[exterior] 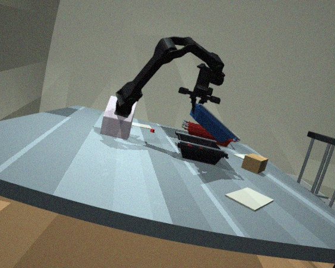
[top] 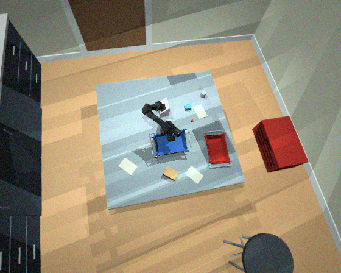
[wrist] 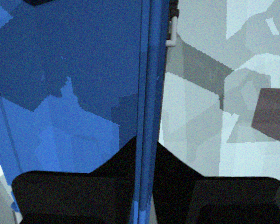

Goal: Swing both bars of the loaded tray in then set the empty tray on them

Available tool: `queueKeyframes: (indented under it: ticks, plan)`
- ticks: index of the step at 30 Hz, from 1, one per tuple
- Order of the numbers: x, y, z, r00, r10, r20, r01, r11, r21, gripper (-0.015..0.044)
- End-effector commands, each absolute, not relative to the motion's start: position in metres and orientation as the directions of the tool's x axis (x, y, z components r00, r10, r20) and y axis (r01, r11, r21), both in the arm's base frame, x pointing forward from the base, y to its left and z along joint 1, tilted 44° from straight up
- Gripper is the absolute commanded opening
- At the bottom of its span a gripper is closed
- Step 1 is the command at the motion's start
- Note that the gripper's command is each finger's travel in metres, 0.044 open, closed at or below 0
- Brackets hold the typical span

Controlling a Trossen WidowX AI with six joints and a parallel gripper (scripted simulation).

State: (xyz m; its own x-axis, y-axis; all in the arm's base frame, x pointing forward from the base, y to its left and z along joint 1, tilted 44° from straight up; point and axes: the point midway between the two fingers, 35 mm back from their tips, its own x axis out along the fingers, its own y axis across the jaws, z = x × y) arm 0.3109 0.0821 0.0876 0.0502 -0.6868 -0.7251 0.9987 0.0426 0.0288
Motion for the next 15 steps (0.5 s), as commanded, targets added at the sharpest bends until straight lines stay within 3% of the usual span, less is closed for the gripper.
queueKeyframes:
  ticks: [1, 15]
  plan:
    - [0.3139, 0.0892, 0.0907, 0.08, -0.681, -0.728, 0.997, 0.065, 0.048, 0.0]
    - [0.315, 0.0901, 0.09, 0.08, -0.681, -0.728, 0.997, 0.065, 0.049, 0.0]
